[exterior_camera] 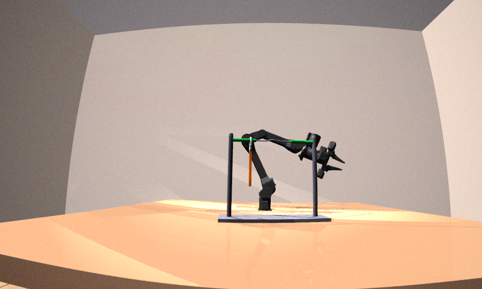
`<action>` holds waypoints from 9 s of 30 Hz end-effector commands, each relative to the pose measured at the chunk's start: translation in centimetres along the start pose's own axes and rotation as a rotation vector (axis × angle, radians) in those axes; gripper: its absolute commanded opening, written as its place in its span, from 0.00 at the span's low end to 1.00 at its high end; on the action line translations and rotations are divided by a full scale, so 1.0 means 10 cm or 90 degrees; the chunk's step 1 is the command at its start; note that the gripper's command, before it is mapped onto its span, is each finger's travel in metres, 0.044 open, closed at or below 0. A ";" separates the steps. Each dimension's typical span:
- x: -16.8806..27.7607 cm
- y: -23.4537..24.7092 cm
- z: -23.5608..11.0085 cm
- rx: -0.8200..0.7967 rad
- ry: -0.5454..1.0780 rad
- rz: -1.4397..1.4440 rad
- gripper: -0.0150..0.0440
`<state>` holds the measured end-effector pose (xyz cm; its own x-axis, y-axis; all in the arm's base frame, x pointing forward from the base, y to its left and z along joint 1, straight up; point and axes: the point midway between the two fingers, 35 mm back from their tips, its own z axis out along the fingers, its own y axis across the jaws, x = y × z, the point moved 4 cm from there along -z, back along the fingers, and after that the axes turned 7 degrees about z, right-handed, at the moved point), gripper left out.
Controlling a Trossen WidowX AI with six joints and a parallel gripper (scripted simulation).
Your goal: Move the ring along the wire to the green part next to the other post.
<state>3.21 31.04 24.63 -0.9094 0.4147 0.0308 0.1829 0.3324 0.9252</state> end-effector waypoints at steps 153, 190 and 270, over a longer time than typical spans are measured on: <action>-3.84 -1.75 -2.02 0.305 -0.645 -0.704 0.53; -3.97 -1.74 -1.90 0.304 -0.644 -0.707 0.30; -3.80 -1.50 -1.69 0.301 -0.651 -0.699 0.00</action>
<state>28.91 -4.40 16.21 -0.0730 0.1014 -0.9922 -0.1017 0.9889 0.1086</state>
